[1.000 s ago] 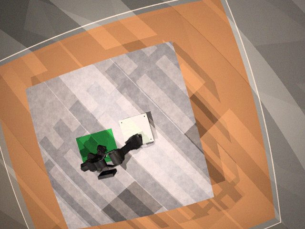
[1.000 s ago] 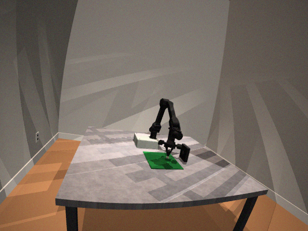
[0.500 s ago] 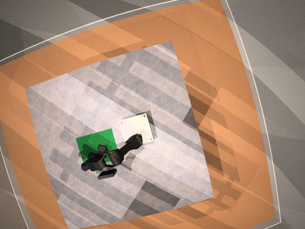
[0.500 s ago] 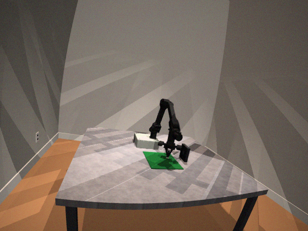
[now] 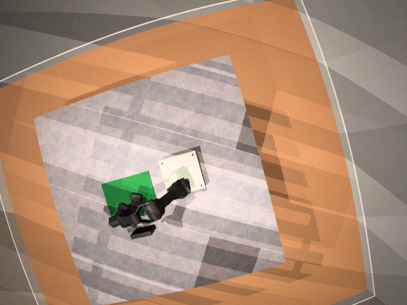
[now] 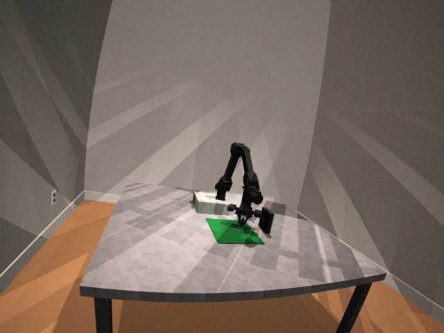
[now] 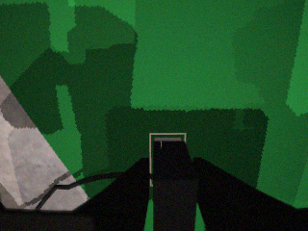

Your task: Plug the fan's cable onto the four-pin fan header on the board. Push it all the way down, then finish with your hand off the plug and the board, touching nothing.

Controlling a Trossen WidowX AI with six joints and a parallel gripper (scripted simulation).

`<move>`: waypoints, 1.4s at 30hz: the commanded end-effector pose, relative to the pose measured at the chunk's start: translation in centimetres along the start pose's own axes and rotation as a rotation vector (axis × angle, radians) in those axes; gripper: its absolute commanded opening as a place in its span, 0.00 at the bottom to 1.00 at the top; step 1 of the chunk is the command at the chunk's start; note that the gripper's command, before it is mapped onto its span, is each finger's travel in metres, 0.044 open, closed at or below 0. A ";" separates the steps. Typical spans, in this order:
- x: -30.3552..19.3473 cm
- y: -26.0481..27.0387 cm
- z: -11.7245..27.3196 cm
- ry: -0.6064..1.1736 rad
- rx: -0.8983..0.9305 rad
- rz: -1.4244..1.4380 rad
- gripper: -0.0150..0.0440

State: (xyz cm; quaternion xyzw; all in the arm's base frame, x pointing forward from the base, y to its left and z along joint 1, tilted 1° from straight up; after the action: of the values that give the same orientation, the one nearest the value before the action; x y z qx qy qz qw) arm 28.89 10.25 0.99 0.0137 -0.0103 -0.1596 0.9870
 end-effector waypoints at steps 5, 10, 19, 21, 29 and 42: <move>0.0 0.0 0.0 -0.001 0.001 0.000 0.69; 0.0 0.0 5.2 -0.002 0.001 -0.006 0.69; 1.7 0.4 5.8 -0.003 0.001 -0.006 0.69; 3.9 0.8 6.0 -0.005 0.001 -0.006 0.69; 11.9 0.9 5.8 -0.012 0.001 -0.006 0.69; 12.0 0.9 5.8 -0.012 0.001 -0.006 0.69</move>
State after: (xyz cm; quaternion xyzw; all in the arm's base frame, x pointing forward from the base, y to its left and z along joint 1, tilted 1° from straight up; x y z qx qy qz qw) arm 40.37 7.16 6.98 0.0132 -0.0163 -0.1656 0.9860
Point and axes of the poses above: the point midway between the two fingers, 35 mm back from their tips, its own z axis back along the fingers, its own y axis across the jaws, x = y × z, the point moved 2 cm from there along z, back along the fingers, and after that the axes turned 2 degrees about z, right-handed, at the moved point
